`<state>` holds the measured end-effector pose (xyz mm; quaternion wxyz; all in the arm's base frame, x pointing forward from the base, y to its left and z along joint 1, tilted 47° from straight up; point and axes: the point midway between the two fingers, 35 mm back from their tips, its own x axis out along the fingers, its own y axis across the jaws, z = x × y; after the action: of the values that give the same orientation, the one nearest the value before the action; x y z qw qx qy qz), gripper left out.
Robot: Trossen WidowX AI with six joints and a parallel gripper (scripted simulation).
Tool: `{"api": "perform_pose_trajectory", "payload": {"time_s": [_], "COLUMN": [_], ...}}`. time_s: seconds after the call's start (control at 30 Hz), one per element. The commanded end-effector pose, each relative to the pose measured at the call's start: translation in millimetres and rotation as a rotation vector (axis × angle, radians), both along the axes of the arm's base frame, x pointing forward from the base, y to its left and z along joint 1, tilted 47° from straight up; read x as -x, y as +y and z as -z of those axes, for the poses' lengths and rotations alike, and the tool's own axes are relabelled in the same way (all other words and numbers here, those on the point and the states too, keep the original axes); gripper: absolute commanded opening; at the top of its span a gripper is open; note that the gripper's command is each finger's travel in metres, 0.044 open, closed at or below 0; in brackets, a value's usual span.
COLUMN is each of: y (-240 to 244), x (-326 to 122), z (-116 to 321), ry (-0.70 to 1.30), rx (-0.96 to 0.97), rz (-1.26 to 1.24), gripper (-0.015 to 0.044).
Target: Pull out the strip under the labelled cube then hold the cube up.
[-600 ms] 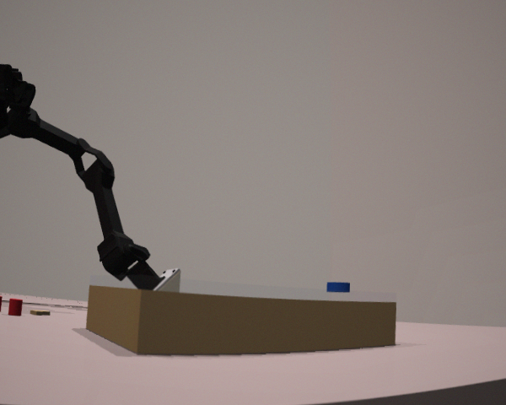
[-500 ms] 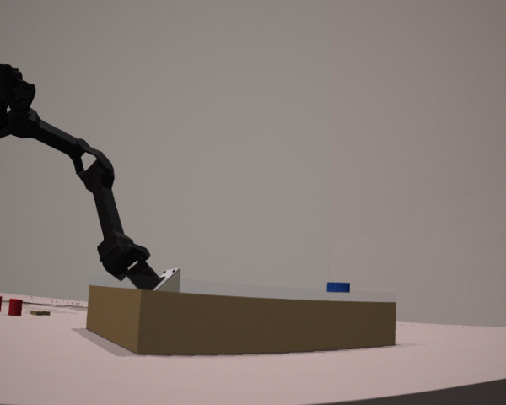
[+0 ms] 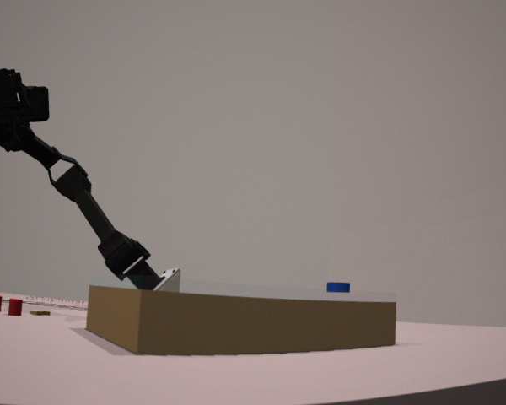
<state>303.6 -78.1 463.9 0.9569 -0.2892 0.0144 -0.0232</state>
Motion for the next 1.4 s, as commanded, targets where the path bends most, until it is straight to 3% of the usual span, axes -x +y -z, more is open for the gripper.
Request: {"api": "perform_pose_trajectory", "payload": {"time_s": [0.0, 0.37, 0.73, 1.23, 1.37], "y": [12.3, 74.2, 146.9, 152.2, 146.1], "x": [-41.2, -84.5, -28.1, -17.3, -33.0], "z": [59.1, 212.1, 343.2, 352.2, 360.6], "ry": [0.122, 0.409, 0.481, 0.46, 0.562], "rx": [-0.093, -0.146, 0.127, 0.172, 0.202], "rz": [0.045, 0.236, 0.458, 0.475, 0.52], "gripper": [0.04, 0.04, 0.04, 0.04, 0.0295]}}
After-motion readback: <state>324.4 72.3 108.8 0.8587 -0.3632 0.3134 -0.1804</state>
